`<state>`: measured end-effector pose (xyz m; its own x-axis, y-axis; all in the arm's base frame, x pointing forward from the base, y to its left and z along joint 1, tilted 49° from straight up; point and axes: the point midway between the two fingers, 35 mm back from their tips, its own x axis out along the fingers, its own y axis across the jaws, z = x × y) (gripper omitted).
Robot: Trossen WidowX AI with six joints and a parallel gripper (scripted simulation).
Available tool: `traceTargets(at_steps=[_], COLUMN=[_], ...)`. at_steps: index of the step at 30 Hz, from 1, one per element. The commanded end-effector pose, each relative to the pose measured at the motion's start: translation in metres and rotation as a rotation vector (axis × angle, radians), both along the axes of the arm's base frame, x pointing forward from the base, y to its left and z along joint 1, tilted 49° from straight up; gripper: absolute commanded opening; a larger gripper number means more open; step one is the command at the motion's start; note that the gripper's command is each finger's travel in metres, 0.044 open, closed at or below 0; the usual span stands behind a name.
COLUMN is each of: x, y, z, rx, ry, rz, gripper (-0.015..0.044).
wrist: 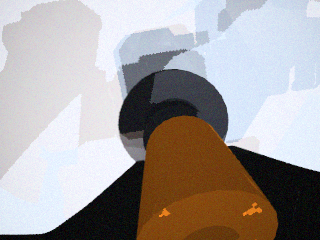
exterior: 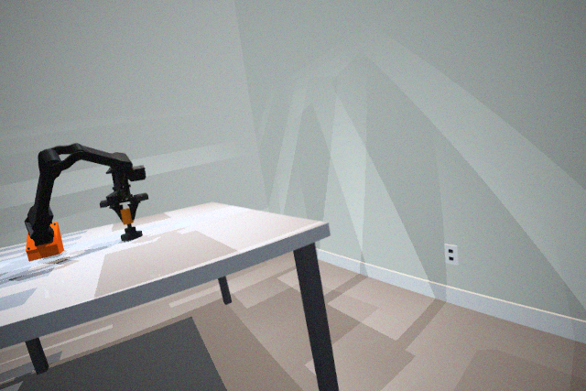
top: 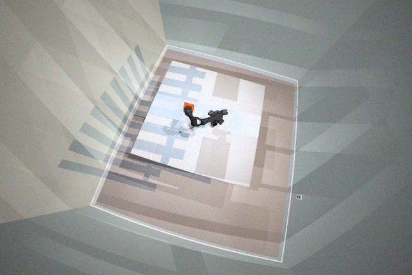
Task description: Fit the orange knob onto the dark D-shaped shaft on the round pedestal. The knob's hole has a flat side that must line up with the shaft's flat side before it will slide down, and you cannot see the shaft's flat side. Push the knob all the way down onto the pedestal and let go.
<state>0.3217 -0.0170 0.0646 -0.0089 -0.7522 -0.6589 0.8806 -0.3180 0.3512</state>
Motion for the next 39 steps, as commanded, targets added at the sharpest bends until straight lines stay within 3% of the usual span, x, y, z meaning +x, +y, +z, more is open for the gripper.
traceTargets(at_steps=[1, 18, 26, 39], x=[-0.0002, 0.0022, 0.0046, 0.0023], y=[-0.0005, 0.0026, 0.0045, 0.0025], z=[0.0005, 0.0021, 0.0022, 0.0006], rx=[0.000, 0.000, -0.001, -0.001], ry=[-0.004, -0.004, -0.161, -0.161], rz=[0.004, 0.004, -0.134, -0.134], gripper=[0.0000, 0.0000, 0.0000, 0.0000])
